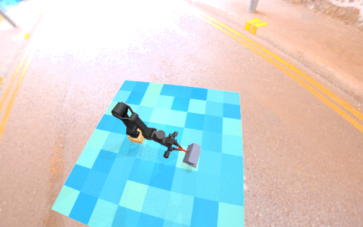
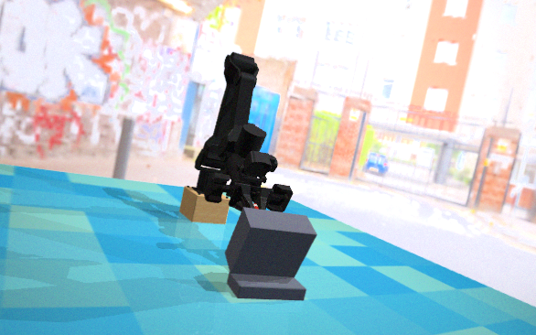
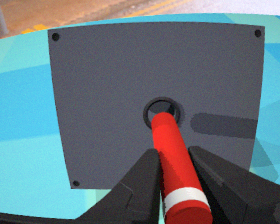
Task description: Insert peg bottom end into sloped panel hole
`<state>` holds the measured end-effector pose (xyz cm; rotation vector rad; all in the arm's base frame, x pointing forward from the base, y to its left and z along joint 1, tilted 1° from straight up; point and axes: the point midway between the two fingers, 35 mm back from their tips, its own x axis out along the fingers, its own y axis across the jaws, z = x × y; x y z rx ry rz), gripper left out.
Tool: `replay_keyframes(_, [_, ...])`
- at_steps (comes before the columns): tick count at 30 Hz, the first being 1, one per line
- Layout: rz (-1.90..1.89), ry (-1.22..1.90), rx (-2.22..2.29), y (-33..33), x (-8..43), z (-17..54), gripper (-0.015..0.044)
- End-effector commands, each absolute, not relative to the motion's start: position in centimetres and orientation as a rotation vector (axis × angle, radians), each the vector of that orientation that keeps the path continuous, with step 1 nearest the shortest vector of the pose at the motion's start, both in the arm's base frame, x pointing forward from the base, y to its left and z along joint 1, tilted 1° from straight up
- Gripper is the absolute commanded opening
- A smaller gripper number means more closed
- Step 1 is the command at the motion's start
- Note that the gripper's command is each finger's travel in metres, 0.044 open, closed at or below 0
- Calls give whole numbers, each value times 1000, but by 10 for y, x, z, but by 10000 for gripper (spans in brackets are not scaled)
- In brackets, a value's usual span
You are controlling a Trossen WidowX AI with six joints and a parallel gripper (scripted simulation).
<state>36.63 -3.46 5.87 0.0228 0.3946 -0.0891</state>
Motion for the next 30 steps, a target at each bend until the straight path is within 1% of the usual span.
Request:
replay_keyframes(1, [-87,387,22,-35,369,62,0])
replay_keyframes(30, [-87,387,22,-35,376,59,0])
